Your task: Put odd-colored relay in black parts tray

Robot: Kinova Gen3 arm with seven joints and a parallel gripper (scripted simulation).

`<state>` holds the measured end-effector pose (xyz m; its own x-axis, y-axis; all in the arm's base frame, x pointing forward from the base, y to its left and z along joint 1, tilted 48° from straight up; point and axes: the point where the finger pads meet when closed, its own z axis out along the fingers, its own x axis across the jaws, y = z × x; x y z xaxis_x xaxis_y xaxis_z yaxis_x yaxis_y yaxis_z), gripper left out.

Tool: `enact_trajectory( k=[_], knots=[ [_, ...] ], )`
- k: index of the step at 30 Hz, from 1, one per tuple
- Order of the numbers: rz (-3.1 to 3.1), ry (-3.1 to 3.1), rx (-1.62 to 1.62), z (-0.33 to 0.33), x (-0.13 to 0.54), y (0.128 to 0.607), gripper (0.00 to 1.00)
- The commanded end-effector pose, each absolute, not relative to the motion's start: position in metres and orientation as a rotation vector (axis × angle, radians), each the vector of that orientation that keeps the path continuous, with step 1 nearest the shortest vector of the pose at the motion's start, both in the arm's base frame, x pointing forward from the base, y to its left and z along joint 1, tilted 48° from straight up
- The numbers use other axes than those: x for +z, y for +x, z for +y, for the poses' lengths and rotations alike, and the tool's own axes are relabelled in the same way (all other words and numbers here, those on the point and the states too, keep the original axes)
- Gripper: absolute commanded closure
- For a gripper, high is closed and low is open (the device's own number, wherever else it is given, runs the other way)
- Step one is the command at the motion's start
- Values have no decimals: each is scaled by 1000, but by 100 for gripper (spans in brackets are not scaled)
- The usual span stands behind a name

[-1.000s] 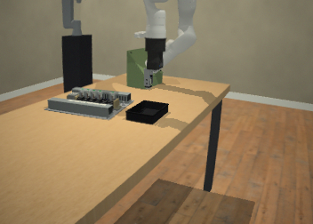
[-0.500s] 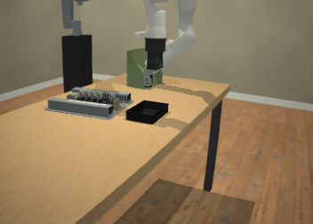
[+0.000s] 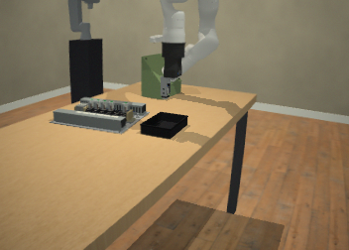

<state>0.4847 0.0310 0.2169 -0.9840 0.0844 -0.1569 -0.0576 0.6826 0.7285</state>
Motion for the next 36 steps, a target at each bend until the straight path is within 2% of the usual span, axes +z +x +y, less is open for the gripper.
enact_trajectory(
  k=[1, 36],
  knots=[
    [2715, 24, 1184, 30, 217, 485, 100],
    [2715, 24, 1184, 59, 191, 492, 100]
  ],
)
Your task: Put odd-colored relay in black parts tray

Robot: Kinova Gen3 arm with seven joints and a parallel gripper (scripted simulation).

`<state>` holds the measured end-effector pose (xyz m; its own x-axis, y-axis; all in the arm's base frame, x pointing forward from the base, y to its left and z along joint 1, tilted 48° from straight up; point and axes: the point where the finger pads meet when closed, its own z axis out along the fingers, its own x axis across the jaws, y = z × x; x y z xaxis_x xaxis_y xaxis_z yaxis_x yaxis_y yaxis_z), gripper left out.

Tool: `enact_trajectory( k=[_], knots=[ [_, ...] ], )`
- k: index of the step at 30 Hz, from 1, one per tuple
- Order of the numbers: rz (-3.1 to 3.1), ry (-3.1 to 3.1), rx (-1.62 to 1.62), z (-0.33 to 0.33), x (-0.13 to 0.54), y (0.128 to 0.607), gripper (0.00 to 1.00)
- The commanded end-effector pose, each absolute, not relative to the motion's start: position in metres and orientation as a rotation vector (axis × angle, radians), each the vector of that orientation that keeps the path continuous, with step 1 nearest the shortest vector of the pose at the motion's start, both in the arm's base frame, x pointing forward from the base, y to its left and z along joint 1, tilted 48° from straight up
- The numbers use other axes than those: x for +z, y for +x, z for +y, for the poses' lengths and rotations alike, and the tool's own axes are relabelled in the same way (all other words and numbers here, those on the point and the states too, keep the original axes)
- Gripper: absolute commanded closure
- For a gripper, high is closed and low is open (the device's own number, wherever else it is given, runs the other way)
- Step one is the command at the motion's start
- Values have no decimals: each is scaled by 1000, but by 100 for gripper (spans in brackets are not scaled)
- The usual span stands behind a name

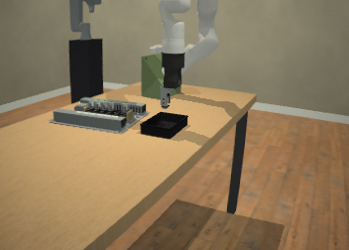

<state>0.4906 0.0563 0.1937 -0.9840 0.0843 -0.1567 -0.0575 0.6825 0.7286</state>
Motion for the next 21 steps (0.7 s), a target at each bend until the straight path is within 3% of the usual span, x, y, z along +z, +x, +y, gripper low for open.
enact_trajectory(
  k=[1, 21],
  knots=[
    [2715, 24, 1184, 61, 189, 492, 100],
    [2715, 24, 1184, 92, 161, 500, 100]
  ],
)
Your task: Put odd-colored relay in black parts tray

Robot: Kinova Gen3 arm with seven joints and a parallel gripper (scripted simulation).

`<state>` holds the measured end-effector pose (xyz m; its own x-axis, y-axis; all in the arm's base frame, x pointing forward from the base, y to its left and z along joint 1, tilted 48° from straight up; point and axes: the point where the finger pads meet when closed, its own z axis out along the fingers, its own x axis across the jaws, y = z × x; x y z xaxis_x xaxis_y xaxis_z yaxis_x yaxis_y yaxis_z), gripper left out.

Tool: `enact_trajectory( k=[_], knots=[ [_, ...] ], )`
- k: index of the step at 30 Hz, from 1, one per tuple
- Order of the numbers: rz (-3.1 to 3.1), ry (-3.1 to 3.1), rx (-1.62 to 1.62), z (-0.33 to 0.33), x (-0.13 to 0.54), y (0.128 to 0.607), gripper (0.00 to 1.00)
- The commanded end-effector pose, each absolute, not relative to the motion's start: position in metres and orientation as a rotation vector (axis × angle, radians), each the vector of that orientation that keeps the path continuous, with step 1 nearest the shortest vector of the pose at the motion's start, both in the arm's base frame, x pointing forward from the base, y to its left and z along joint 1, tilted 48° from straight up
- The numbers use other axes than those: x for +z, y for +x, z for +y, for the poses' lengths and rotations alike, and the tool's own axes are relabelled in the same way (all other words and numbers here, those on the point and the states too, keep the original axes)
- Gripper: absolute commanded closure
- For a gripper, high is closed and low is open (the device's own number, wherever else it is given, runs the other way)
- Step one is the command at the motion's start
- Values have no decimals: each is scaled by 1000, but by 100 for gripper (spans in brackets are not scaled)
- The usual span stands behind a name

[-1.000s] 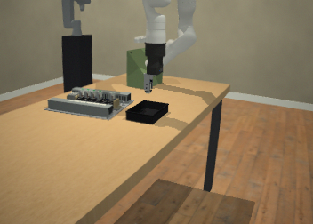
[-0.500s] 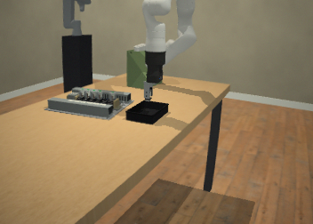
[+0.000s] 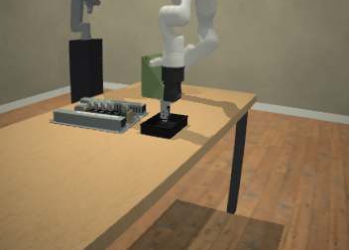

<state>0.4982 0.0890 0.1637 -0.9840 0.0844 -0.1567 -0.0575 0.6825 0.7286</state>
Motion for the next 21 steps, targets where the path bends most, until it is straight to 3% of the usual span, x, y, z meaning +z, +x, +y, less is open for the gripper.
enact_trajectory(
  k=[1, 21],
  knots=[
    [2715, 24, 1184, 93, 160, 500, 100],
    [2715, 24, 1184, 106, 148, 503, 100]
  ],
)
